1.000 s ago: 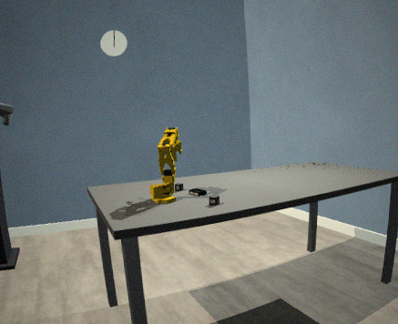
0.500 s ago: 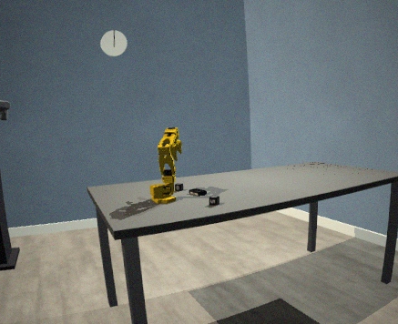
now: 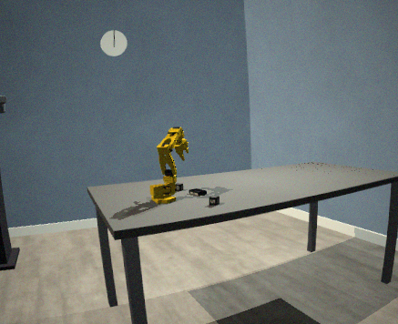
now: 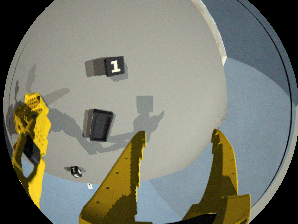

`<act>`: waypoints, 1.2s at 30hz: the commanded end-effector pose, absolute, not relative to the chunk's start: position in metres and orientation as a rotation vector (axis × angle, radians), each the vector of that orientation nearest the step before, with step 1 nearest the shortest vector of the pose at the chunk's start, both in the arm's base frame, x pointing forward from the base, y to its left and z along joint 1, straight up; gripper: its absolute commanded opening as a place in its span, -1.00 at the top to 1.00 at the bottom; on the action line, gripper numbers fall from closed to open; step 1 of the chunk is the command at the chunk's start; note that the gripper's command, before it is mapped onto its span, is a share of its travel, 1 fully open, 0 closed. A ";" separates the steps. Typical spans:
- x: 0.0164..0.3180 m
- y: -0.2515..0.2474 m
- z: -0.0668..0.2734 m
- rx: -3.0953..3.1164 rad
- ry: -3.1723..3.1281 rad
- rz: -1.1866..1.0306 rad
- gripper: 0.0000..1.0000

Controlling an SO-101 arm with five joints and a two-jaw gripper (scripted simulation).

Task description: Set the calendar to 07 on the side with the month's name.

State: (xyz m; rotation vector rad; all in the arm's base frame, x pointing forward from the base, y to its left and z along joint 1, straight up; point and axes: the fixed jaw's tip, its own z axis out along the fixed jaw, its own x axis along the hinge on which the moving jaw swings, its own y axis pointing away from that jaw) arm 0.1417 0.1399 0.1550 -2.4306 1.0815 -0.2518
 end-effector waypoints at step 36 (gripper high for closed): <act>0.193 -0.109 0.166 -2.750 1.302 -0.862 0.30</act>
